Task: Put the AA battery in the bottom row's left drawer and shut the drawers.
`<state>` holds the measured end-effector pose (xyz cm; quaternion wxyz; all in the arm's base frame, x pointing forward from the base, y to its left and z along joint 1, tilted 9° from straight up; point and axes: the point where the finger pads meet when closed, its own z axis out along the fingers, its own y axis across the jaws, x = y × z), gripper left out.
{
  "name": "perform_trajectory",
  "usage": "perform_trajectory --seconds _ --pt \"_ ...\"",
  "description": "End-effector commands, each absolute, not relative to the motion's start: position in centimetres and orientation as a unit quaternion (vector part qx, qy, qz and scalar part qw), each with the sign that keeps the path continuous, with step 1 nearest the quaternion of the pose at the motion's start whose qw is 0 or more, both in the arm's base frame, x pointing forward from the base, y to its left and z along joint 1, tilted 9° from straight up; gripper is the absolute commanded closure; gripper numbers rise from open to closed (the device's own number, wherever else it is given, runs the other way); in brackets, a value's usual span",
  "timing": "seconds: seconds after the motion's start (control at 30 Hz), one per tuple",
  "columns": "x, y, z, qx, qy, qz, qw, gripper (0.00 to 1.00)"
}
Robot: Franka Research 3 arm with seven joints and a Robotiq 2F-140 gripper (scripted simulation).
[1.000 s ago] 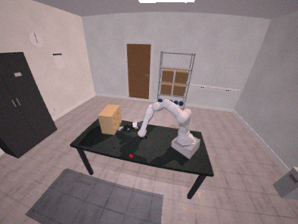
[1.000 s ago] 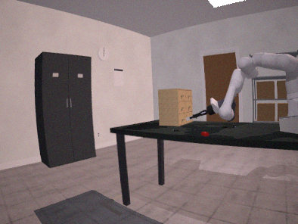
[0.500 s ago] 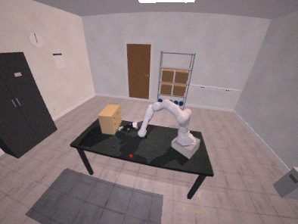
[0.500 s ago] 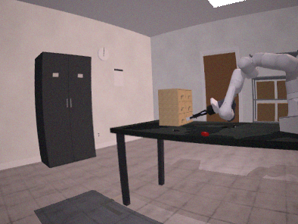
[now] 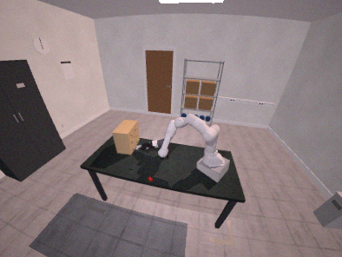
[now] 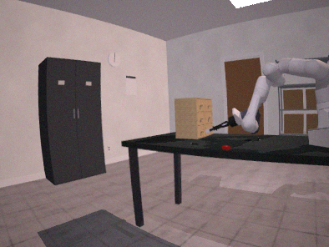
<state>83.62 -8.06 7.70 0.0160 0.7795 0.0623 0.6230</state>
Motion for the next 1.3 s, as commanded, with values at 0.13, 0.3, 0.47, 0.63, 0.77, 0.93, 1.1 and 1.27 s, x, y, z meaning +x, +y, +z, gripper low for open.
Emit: perform_trajectory --seconds 0.13,0.3,0.47,0.63,0.77,0.93,1.1,1.27 --pt "84.1 -8.1 7.7 0.780 0.063 0.623 0.016 0.72" --pt "84.8 -8.1 7.8 0.780 0.063 0.623 0.016 0.72" --pt "85.4 -8.0 7.8 0.780 0.063 0.623 0.016 0.72" --pt "86.2 -7.9 7.9 0.780 0.063 0.623 0.016 0.72" --pt "86.7 -7.9 8.0 0.780 0.063 0.623 0.016 0.72" --pt "87.0 -7.9 8.0 0.780 0.063 0.623 0.016 0.72" --pt "87.1 -7.9 8.0 0.780 0.063 0.623 0.016 0.72" --pt "87.1 -7.9 8.0 0.780 0.063 0.623 0.016 0.72"
